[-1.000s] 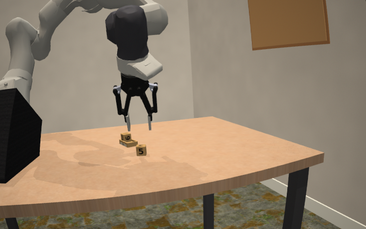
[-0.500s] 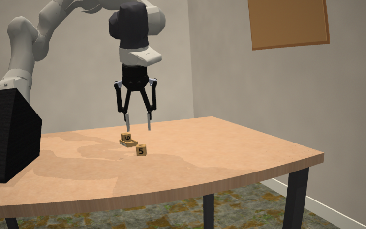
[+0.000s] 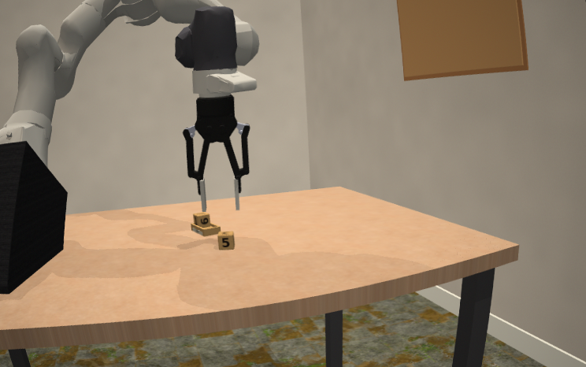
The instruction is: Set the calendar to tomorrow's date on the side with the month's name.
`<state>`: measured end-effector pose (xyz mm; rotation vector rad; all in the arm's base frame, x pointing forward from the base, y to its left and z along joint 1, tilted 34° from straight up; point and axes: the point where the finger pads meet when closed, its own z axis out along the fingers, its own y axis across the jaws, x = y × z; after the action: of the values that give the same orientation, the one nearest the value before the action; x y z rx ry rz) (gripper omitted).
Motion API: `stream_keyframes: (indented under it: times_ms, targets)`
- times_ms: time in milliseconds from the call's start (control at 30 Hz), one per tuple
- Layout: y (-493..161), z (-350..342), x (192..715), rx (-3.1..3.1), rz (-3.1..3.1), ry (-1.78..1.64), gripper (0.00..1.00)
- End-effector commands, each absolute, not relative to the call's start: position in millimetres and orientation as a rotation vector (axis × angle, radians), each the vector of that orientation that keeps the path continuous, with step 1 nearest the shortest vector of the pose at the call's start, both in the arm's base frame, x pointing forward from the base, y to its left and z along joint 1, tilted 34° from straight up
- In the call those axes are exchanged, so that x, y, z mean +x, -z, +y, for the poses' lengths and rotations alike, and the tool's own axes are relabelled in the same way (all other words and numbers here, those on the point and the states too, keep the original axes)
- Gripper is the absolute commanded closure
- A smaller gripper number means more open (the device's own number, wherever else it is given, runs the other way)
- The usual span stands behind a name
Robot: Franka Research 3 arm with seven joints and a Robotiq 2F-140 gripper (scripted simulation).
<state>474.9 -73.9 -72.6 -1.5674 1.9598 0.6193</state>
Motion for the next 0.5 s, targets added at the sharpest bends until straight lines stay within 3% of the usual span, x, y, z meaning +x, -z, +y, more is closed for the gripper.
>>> stream_keyframes:
  times_ms: [0, 167, 200, 467]
  targets:
    - [77.8, -84.7, 478.8, -1.589, 2.089, -0.537, 0.59]
    - [74.5, -82.3, 479.9, -1.601, 2.104, -0.518, 0.59]
    - [74.5, -82.3, 479.9, -1.601, 2.104, -0.518, 0.00]
    - [74.5, -82.3, 479.9, -1.601, 2.104, -0.518, 0.00]
